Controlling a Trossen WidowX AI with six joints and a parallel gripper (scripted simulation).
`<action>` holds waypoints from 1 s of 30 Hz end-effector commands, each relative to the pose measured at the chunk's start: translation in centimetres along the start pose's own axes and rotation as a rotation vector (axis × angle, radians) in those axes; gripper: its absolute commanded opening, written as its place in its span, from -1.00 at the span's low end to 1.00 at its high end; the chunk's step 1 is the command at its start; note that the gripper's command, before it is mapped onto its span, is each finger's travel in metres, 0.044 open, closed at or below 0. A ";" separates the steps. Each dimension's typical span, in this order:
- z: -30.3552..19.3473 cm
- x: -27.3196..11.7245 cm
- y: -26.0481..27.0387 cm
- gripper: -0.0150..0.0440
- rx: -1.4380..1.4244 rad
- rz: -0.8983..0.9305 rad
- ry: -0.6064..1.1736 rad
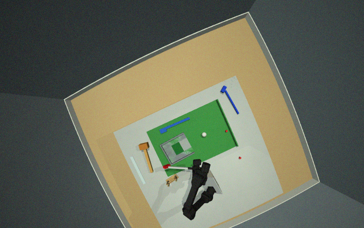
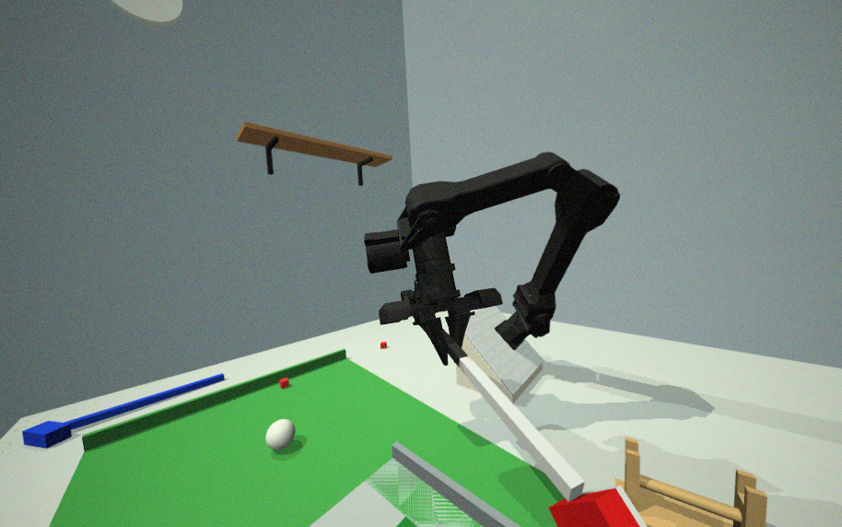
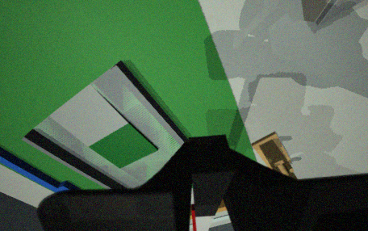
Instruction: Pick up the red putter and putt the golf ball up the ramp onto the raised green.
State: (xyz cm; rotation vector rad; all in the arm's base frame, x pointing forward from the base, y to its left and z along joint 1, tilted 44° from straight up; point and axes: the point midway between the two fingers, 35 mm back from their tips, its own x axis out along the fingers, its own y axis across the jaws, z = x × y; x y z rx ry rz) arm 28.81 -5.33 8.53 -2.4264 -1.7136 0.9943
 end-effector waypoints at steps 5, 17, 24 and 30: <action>4.9 -2.9 4.2 -0.49 0.240 0.087 -0.033; 12.6 -6.4 7.7 -0.49 0.564 0.195 -0.058; 17.6 -8.0 9.3 -0.49 0.740 0.258 -0.063; 21.8 -9.1 10.2 -0.49 0.903 0.306 -0.060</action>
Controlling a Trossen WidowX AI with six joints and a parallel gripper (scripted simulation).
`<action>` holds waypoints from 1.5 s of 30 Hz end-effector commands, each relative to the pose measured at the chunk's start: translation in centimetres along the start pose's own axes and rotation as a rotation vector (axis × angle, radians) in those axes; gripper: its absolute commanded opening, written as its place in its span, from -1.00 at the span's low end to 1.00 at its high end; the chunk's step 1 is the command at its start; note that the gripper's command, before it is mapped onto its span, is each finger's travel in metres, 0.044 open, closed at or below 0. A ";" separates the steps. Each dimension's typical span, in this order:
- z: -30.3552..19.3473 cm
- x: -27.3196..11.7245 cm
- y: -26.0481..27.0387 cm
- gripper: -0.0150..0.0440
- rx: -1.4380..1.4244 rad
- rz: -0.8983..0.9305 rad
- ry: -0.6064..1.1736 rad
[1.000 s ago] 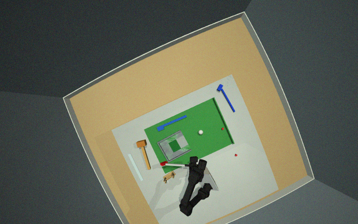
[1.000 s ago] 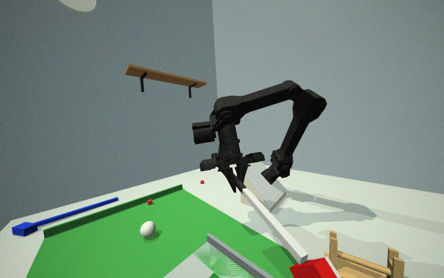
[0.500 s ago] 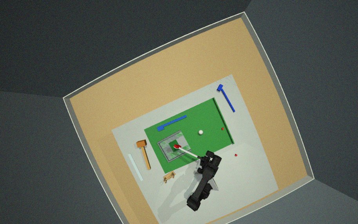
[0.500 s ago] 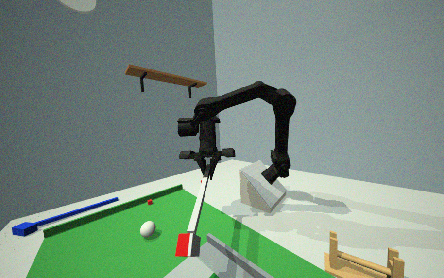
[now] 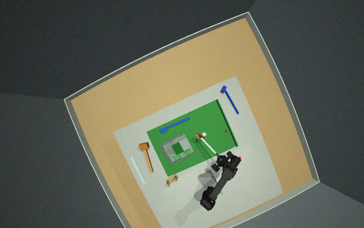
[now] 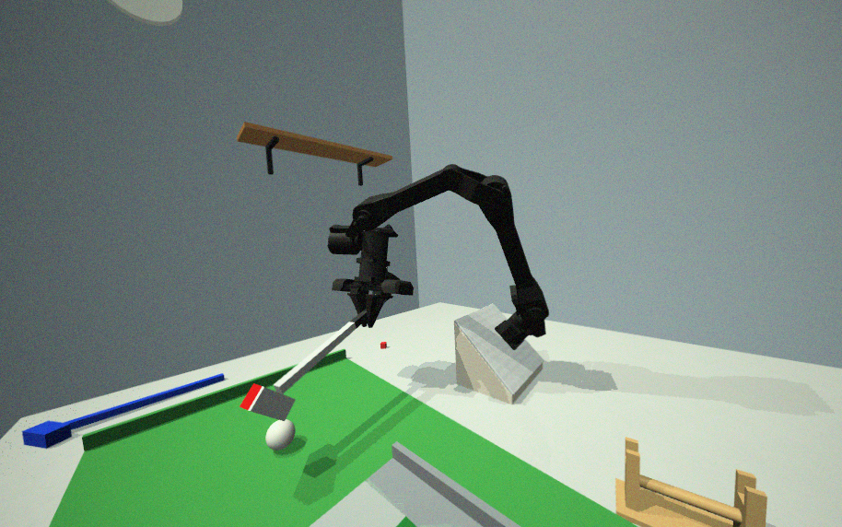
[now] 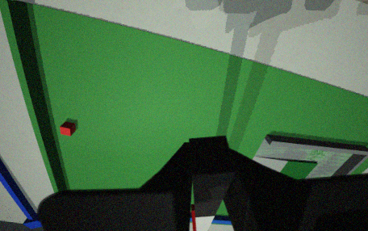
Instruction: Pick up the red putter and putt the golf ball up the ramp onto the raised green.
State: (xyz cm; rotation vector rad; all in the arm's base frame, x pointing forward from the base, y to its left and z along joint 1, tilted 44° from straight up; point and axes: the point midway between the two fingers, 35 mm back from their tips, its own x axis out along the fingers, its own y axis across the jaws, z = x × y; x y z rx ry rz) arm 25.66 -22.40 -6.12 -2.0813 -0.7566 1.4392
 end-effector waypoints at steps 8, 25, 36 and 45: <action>2.8 -0.5 4.8 -0.49 0.199 0.061 0.010; 3.7 3.3 4.8 -0.49 0.199 0.060 0.011; 4.0 4.3 4.8 -0.49 0.198 0.060 0.011; 4.3 5.8 4.8 -0.49 0.198 0.060 0.011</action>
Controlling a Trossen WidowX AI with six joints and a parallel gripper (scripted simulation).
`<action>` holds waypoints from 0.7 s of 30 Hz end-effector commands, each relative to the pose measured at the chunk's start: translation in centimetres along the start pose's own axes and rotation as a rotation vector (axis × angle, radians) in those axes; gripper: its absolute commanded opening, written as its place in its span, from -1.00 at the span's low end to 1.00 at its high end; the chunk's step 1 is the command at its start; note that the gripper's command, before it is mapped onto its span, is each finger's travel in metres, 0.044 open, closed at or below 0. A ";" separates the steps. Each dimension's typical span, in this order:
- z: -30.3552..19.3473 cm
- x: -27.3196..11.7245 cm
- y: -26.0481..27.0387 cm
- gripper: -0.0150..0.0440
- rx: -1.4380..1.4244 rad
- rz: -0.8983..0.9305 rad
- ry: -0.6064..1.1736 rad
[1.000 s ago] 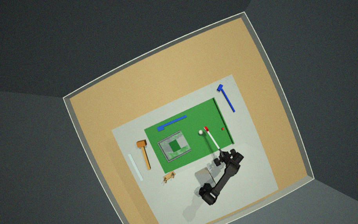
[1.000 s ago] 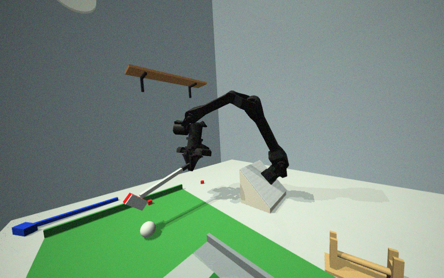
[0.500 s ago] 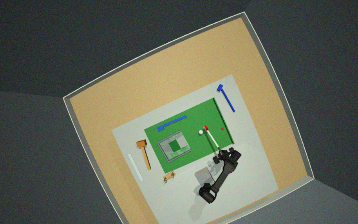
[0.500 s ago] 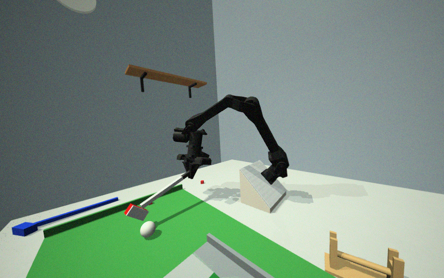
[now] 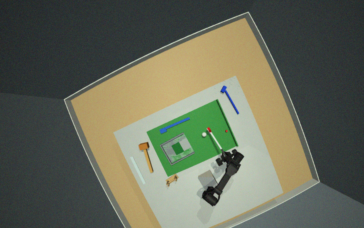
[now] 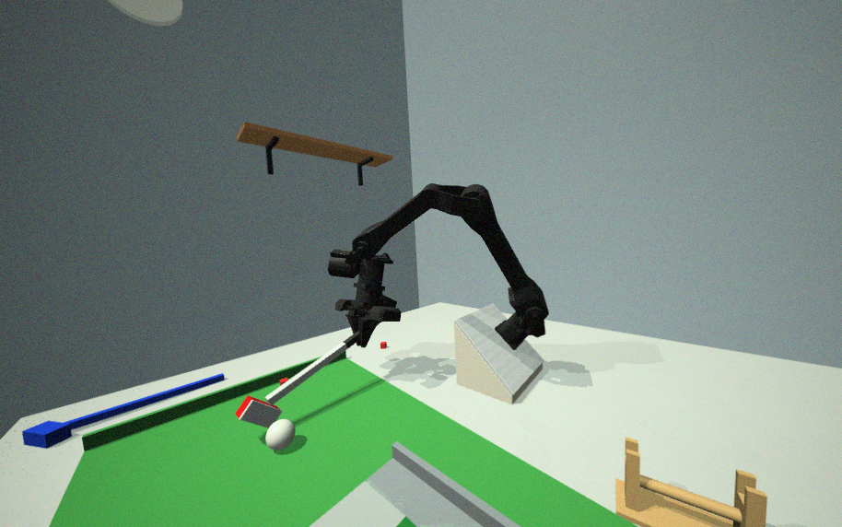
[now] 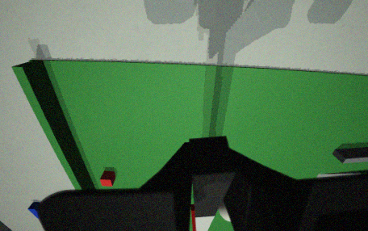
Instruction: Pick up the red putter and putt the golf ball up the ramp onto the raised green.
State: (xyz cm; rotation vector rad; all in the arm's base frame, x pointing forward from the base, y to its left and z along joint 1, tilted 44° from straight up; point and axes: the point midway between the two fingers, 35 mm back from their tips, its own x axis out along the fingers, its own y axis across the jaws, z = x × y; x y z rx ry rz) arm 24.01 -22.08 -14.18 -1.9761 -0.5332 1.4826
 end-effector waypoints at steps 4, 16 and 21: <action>0.3 1.1 -0.1 -0.49 0.008 -0.006 0.009; 0.2 0.8 0.0 -0.49 0.001 -0.001 0.000; 0.2 0.9 1.1 -0.49 0.003 -0.002 0.003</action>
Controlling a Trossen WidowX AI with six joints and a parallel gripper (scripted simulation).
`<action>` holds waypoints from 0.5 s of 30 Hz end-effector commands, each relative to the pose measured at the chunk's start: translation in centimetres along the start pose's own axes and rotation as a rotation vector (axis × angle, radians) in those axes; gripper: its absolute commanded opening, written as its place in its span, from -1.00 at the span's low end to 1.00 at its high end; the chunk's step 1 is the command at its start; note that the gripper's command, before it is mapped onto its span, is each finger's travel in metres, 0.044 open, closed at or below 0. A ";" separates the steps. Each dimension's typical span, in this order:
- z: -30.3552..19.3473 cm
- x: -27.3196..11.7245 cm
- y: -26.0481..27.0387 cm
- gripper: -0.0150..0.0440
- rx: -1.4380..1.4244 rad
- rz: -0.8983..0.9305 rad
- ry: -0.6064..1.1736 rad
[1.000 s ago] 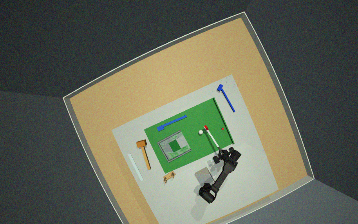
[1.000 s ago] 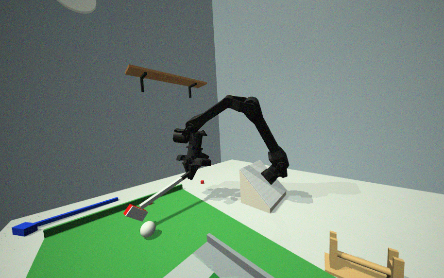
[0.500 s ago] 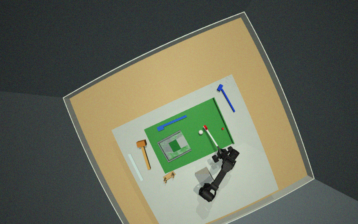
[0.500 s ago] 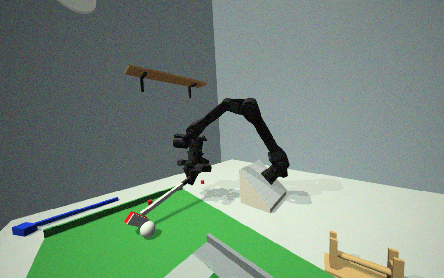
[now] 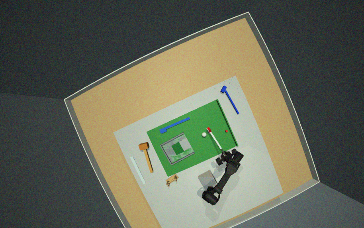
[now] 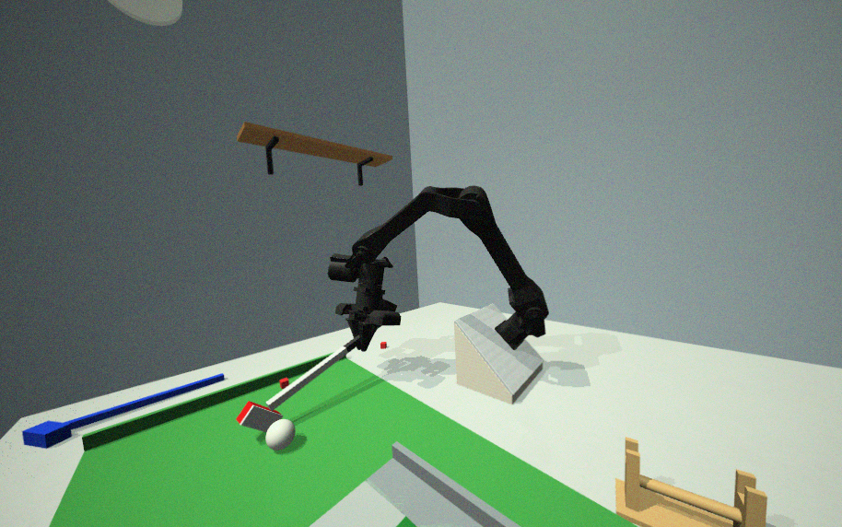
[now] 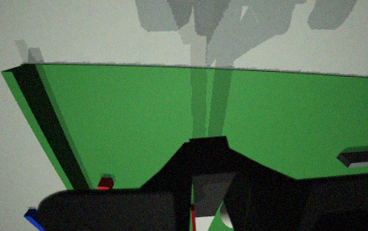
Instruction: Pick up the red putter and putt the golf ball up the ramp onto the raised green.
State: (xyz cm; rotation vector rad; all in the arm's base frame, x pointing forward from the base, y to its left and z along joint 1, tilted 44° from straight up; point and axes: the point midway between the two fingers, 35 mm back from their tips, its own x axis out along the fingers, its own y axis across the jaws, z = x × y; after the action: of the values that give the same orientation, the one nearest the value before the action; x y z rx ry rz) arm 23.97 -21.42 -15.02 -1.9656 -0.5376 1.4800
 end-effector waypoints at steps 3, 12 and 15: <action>-0.1 0.0 2.0 -0.49 0.000 0.005 0.009; -0.1 0.1 2.8 -0.49 0.001 0.005 0.012; -0.1 0.1 2.8 -0.49 0.001 0.005 0.012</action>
State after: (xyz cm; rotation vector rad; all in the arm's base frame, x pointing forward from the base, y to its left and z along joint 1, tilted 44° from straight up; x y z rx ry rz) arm 23.86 -23.09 -16.87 -1.9681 -0.5303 1.4668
